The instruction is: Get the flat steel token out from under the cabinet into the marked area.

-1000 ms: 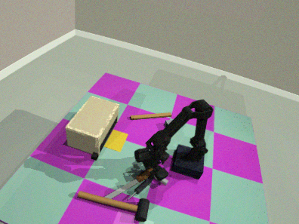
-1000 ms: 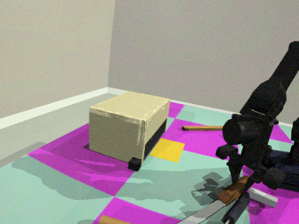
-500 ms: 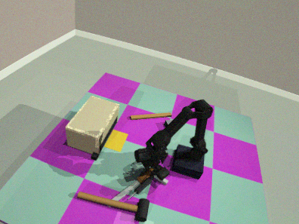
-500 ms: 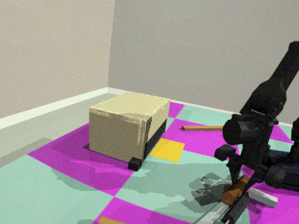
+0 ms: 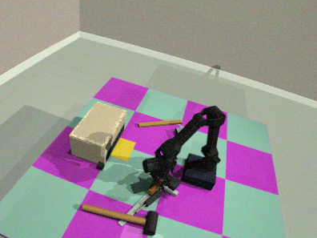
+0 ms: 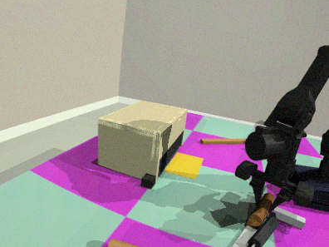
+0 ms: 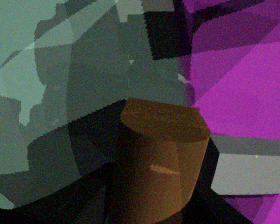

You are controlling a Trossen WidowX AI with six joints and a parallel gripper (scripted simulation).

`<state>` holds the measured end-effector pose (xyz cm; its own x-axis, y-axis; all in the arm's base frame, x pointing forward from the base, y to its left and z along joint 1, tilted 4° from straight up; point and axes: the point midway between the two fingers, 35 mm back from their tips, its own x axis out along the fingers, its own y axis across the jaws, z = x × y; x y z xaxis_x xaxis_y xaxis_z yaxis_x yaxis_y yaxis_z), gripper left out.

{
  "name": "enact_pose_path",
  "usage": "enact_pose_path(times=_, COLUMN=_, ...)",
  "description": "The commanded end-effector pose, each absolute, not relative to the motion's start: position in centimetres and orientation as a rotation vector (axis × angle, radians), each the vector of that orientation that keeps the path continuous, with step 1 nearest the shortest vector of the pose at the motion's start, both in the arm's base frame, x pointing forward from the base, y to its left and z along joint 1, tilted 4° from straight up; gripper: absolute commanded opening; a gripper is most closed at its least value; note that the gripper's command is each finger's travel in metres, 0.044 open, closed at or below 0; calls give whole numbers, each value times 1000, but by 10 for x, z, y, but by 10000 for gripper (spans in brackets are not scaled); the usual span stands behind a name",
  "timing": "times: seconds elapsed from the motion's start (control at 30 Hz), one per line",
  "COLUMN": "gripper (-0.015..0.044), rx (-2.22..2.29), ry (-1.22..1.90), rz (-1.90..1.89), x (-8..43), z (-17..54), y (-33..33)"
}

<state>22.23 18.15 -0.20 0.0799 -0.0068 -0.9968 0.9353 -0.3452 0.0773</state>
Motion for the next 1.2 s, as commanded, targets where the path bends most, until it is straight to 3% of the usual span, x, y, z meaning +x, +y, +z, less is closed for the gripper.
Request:
enact_pose_path(times=0.0, gripper=0, rx=1475, ry=996, rz=-1363, x=223, z=-1, y=183)
enact_pose_path(times=1.17, gripper=0, rx=1562, ry=925, rz=-1444, x=223, z=-1, y=192)
